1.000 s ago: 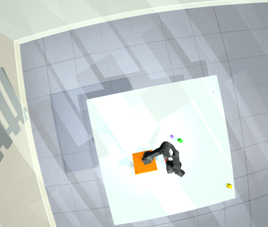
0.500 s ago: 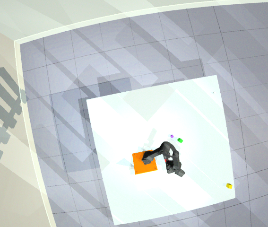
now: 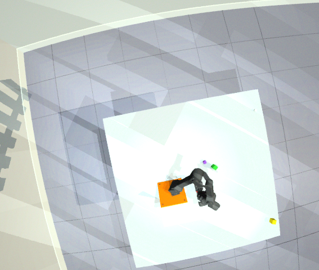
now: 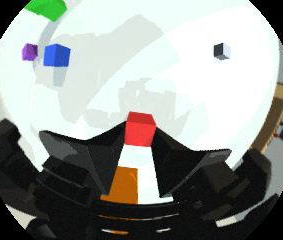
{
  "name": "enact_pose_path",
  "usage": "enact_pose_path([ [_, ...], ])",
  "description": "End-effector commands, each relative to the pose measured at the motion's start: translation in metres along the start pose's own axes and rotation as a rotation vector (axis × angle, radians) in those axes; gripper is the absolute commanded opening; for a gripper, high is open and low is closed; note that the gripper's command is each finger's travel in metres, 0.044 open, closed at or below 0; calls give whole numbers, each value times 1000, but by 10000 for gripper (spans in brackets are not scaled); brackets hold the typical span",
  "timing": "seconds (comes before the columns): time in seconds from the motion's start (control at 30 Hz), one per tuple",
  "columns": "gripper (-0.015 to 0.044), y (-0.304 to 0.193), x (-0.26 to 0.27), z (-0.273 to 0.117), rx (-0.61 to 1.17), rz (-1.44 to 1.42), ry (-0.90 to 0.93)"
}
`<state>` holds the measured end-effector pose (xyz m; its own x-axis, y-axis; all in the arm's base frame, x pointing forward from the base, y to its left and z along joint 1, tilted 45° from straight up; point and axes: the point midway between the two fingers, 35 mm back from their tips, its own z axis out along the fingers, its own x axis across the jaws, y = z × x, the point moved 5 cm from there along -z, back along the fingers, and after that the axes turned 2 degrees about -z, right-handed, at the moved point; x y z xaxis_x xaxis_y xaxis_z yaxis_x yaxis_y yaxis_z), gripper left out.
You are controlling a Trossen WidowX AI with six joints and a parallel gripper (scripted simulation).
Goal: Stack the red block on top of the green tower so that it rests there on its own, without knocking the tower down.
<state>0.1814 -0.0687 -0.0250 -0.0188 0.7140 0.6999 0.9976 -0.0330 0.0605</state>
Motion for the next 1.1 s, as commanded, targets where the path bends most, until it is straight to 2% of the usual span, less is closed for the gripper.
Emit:
enact_pose_path([
  [0.0,0,1,-1,-11,-5,-3,-5],
  [0.7,0,0,-1,-113,-3,-2,-7],
  [1.07,0,0,0,-117,-3,-2,-7],
])
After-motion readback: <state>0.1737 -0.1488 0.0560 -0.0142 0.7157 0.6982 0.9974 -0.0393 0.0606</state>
